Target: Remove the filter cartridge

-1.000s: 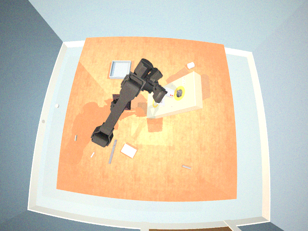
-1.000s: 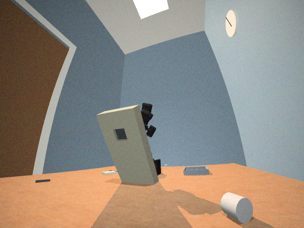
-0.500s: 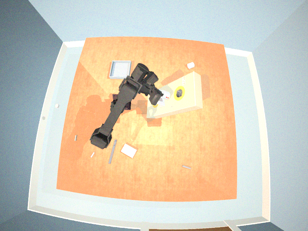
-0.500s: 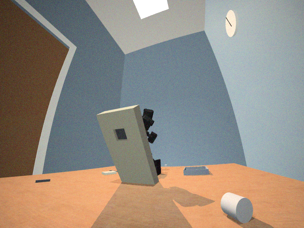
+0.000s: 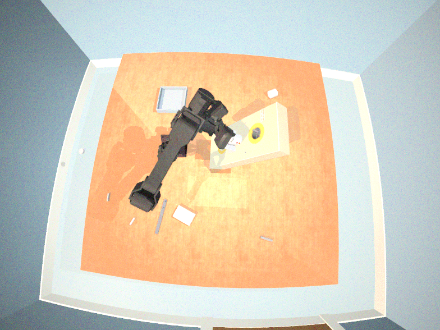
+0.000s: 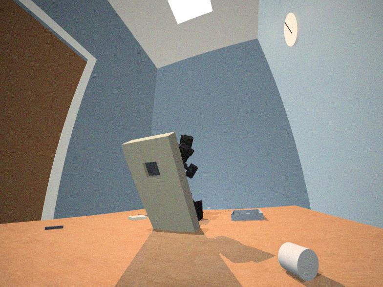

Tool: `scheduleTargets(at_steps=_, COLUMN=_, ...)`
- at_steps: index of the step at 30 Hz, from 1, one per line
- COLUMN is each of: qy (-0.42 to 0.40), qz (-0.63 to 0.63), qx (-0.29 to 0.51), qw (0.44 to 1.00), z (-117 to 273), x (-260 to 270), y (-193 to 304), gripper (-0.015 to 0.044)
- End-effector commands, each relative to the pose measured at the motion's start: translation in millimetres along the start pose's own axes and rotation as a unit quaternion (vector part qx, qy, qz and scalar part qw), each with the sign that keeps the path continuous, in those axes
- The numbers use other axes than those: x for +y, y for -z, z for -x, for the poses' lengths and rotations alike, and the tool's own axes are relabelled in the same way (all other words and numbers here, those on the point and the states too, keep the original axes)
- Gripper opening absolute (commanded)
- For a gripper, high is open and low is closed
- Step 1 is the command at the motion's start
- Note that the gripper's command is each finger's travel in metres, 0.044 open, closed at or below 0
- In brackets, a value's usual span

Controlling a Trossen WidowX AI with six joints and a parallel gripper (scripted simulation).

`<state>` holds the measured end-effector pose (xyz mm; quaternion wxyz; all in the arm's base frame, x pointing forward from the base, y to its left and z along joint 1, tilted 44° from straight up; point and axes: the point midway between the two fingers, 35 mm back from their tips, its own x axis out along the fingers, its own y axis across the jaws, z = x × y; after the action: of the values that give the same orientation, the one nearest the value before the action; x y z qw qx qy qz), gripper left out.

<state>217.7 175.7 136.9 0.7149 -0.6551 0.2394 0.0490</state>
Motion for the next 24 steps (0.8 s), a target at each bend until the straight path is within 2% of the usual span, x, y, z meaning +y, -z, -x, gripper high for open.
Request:
scheduleTargets(at_steps=1, qy=0.003, qz=-0.007, qx=-0.003, qw=1.000, z=5, x=-23, y=-27, gripper=0.0090)
scheduleTargets(at_steps=7, qy=0.003, qz=-0.007, qx=-0.003, qw=1.000, z=8, x=-40, y=-47, gripper=0.0090)
scheduleTargets(at_steps=19, qy=0.003, qz=-0.016, qx=-0.007, qw=1.000, z=55, x=-79, y=-95, gripper=0.0405)
scheduleTargets(at_steps=23, qy=-0.030, qz=-0.093, qx=0.031, qw=0.995, z=41, x=-59, y=-74, gripper=0.0305)
scheduleTargets(at_steps=24, qy=-0.042, qz=-0.125, qx=0.049, qw=0.990, z=36, x=-51, y=-64, gripper=0.0305)
